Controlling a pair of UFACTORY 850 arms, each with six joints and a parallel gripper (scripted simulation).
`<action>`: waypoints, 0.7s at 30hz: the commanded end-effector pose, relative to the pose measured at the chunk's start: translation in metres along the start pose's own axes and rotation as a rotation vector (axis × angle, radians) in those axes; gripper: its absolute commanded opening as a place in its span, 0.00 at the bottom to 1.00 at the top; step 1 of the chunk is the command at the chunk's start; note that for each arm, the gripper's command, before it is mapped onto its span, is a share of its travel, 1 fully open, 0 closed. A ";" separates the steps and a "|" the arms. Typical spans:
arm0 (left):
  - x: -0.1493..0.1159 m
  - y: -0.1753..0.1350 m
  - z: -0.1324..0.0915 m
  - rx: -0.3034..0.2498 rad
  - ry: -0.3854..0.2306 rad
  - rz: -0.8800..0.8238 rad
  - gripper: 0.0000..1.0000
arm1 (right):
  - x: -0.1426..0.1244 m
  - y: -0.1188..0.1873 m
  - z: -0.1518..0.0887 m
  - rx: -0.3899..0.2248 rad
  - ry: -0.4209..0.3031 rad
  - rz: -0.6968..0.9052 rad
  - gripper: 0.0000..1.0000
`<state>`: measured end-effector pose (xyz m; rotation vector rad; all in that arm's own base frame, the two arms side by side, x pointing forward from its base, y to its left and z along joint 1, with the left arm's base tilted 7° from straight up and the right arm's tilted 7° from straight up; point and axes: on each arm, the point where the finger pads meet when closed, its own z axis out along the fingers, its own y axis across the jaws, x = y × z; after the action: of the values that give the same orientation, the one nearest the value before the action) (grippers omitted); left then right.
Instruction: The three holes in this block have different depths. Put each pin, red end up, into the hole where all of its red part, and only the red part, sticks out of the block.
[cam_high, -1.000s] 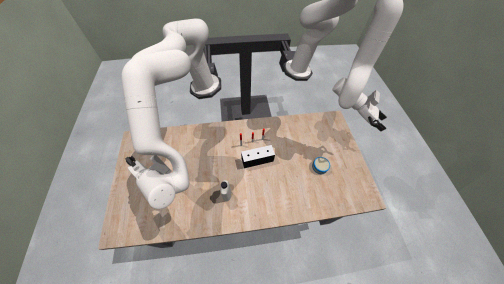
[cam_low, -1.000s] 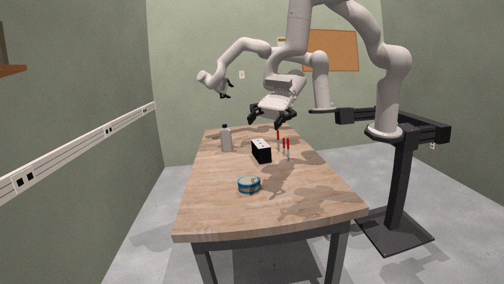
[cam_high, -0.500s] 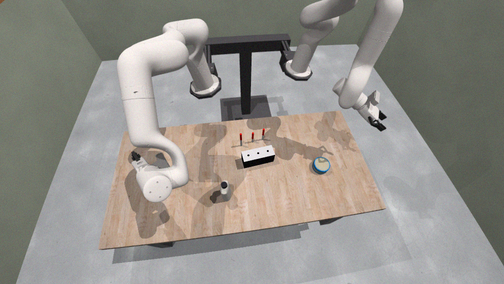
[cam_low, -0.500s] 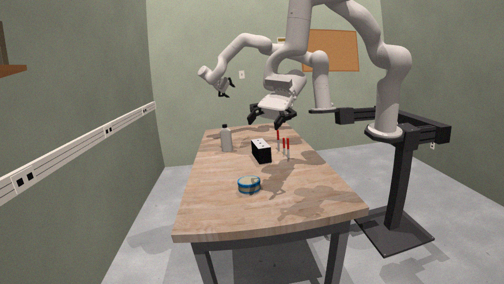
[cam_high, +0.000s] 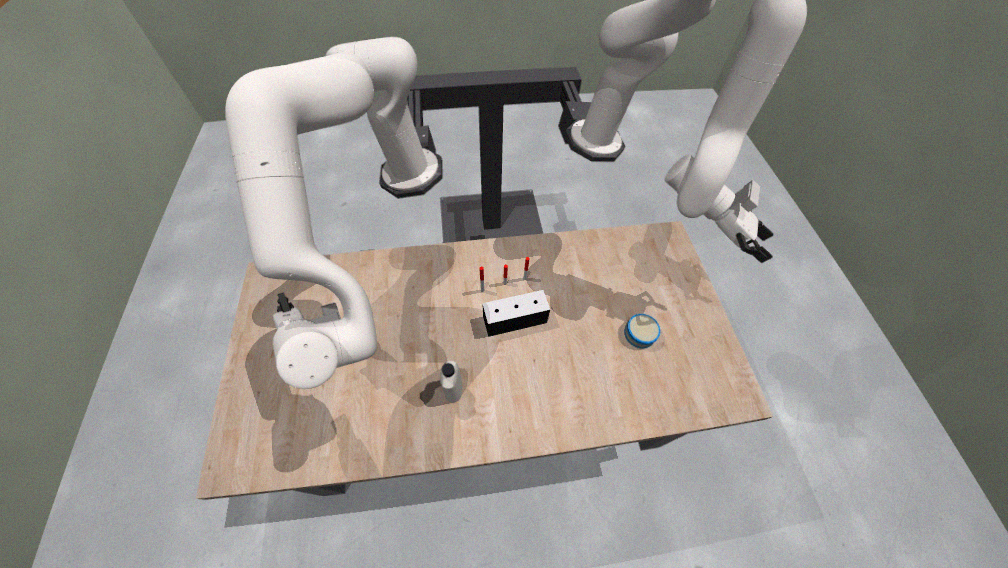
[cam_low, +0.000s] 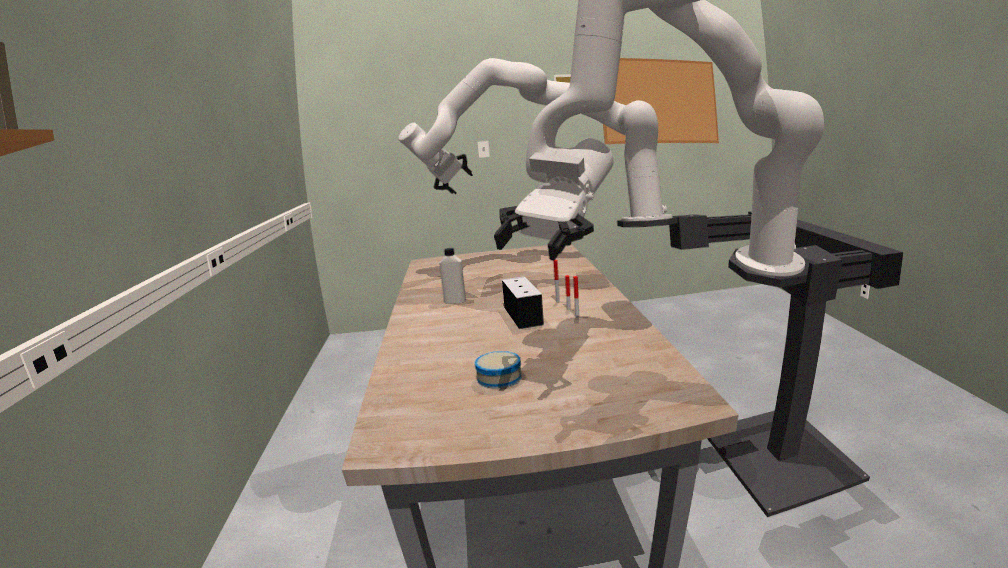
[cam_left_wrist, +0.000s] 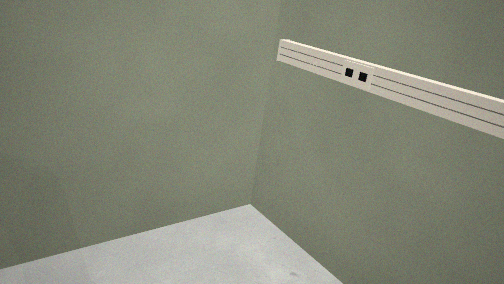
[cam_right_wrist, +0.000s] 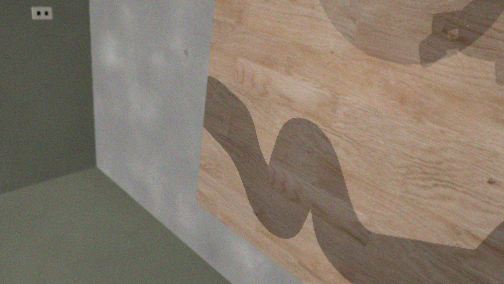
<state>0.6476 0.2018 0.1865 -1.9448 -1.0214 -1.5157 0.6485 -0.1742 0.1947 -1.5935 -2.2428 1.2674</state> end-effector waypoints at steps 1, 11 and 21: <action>0.001 0.001 0.000 -0.001 0.002 -0.001 1.00 | 0.001 -0.001 -0.002 -0.014 0.004 0.024 1.00; 0.001 0.001 0.000 -0.001 0.002 -0.001 1.00 | 0.016 -0.003 -0.011 -0.083 0.063 0.188 1.00; 0.001 0.001 0.000 -0.001 0.002 -0.001 1.00 | 0.028 -0.005 -0.019 -0.133 0.116 0.320 1.00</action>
<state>0.6476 0.2018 0.1865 -1.9448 -1.0214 -1.5157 0.6427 -0.1449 0.1981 -2.0298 -2.1212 1.0978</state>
